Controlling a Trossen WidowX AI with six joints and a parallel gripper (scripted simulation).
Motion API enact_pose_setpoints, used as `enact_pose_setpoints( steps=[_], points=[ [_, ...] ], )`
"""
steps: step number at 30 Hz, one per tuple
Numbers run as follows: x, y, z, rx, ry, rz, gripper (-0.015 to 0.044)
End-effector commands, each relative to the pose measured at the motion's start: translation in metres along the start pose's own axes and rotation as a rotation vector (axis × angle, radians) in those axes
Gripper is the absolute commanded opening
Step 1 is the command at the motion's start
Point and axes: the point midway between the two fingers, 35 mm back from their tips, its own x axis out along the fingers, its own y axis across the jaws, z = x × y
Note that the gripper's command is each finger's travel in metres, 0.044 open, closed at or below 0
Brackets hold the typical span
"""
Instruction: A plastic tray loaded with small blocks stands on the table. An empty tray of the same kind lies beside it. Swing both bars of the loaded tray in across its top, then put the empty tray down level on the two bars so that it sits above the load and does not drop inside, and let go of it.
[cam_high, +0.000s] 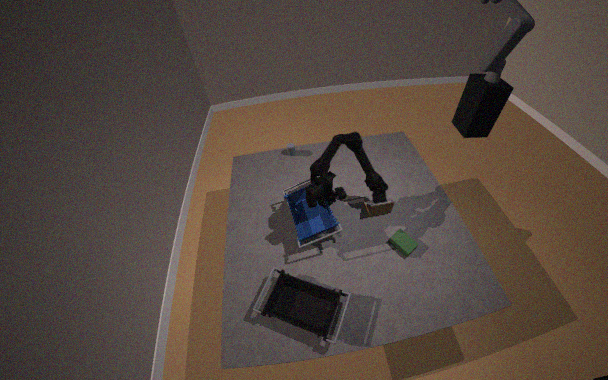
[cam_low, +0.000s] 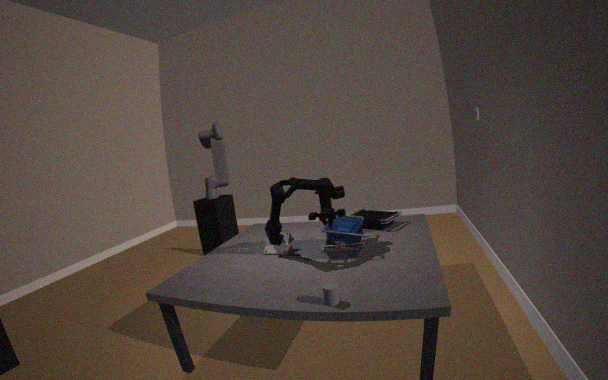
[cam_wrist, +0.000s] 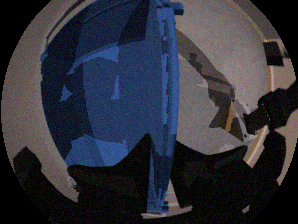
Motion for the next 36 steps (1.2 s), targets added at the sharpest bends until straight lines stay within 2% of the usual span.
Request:
enact_pose_setpoints(
  steps=[1, 17, 36],
  points=[
    [0.005, -0.002, 0.004, 0.01, -0.002, -0.02, 0.0],
    [0.0, 0.0, 0.0, 0.0, 0.0, -0.001, 0.0],
    [0.014, -0.006, 0.007, 0.01, -0.003, -0.02, 0.0]
  ],
)
